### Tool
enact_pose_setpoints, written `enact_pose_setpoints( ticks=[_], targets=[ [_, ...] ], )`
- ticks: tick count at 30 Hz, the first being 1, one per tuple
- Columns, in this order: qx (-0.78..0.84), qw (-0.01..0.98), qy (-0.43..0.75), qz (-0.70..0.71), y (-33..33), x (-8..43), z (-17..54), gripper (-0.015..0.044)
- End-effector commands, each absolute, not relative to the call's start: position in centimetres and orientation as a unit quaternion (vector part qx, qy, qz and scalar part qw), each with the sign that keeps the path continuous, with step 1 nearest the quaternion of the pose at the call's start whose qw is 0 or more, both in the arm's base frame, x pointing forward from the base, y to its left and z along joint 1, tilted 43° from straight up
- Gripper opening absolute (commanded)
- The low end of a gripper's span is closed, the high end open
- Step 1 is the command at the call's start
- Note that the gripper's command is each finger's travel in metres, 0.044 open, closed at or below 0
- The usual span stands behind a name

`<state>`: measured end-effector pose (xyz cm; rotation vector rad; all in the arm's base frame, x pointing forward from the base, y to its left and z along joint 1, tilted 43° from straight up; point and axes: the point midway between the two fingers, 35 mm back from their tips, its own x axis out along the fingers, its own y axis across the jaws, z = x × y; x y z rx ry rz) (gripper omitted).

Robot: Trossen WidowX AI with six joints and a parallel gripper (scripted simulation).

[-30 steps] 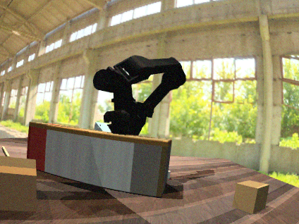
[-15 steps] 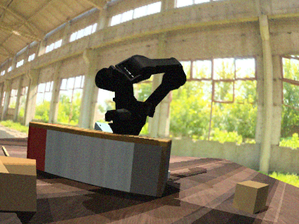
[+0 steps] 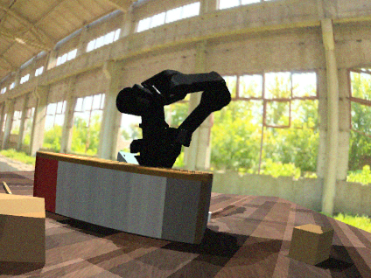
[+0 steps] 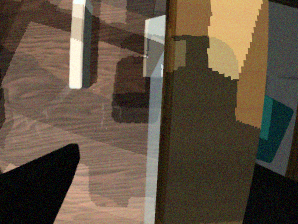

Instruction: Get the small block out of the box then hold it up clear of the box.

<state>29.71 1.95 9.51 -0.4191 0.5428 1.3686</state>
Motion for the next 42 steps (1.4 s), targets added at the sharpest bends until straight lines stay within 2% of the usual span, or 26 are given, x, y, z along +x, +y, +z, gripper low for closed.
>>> enact_pose_setpoints(
  ticks=[1,42],
  targets=[
    [-0.190,0.722,0.244,0.619,2.4,29.8,10.0,0.0400],
    [-0.189,0.722,0.243,0.619,5.3,30.4,12.7,0.0400]
  ],
)
